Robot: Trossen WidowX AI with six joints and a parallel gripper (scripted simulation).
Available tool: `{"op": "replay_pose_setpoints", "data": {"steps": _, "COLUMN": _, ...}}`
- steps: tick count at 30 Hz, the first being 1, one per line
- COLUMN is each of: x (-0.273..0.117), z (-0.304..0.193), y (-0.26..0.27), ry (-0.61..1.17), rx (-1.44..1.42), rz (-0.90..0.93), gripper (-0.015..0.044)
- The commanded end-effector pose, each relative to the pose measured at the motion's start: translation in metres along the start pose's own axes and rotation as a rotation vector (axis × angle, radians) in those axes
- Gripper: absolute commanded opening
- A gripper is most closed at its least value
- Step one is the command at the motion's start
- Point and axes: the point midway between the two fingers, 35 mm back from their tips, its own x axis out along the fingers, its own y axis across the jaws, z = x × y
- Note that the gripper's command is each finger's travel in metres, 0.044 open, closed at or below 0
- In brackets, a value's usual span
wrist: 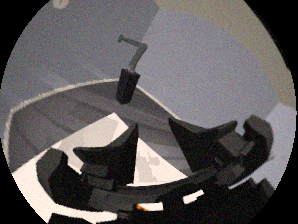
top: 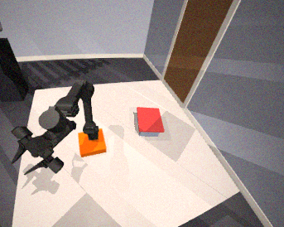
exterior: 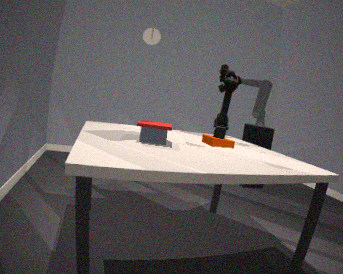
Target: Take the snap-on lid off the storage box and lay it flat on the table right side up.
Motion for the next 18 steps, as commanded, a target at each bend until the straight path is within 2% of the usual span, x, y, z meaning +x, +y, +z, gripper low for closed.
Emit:
{"op": "replay_pose_setpoints", "data": {"steps": 1, "x": -0.033, "z": 0.006, "y": 0.068, "ry": -0.058, "rx": 0.086, "rz": 0.195, "gripper": 0.0235}}
{"op": "replay_pose_setpoints", "data": {"steps": 5, "x": -0.058, "z": 0.006, "y": 0.104, "ry": -0.079, "rx": 0.146, "rz": 0.312, "gripper": 0.0235}}
{"op": "replay_pose_setpoints", "data": {"steps": 12, "x": -0.144, "z": -0.015, "y": 0.187, "ry": -0.069, "rx": 0.309, "rz": 0.644, "gripper": 0.0235}}
{"op": "replay_pose_setpoints", "data": {"steps": 14, "x": -0.153, "z": -0.018, "y": 0.194, "ry": -0.065, "rx": 0.313, "rz": 0.677, "gripper": 0.0235}}
{"op": "replay_pose_setpoints", "data": {"steps": 18, "x": -0.21, "z": -0.039, "y": 0.228, "ry": -0.031, "rx": 0.328, "rz": 0.868, "gripper": 0.0235}}
